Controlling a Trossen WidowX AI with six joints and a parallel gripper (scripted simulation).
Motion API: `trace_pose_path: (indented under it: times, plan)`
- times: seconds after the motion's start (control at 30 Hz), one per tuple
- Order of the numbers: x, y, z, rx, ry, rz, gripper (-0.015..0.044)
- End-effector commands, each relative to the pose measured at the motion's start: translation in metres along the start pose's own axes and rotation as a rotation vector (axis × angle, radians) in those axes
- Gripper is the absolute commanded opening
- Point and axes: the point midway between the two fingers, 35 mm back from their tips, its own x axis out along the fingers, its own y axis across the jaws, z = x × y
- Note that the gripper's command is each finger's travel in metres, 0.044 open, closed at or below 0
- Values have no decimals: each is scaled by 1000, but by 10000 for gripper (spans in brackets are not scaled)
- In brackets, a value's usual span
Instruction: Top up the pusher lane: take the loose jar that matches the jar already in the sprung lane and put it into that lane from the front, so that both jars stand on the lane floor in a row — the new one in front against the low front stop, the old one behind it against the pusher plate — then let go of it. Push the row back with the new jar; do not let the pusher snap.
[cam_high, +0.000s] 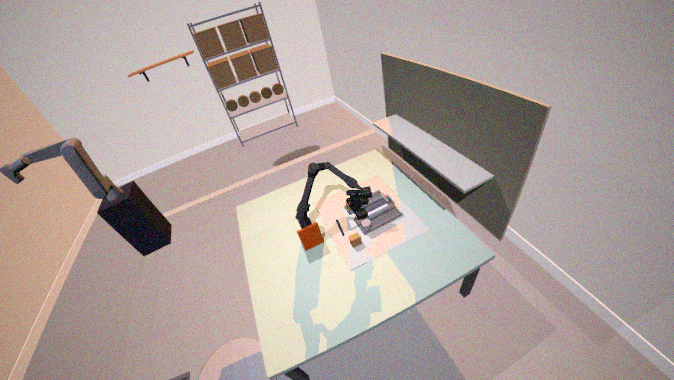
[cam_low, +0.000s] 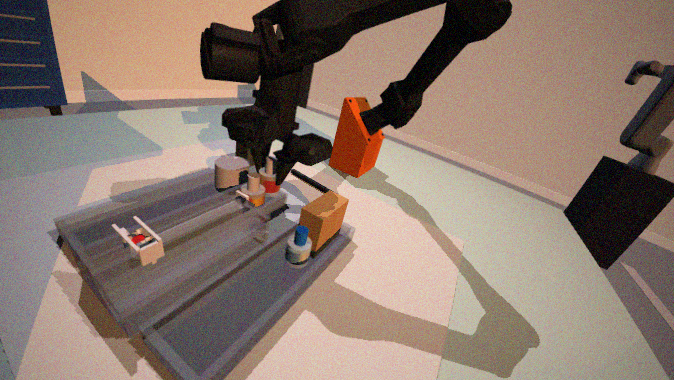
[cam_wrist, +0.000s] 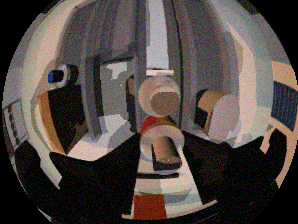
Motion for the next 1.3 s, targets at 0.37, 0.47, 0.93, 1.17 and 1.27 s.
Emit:
trace_pose_path:
  times: [0.37, 0.47, 0.93, 1.17, 1.27]
  plan:
    - [-2, 2, 8, -11, -19, 8, 0]
    - [-2, 2, 8, -11, -19, 8, 0]
    - [-2, 2, 10, -11, -19, 8, 0]
    - [-1, 2, 11, -11, -19, 8, 0]
    - [-1, 2, 11, -11, -19, 8, 0]
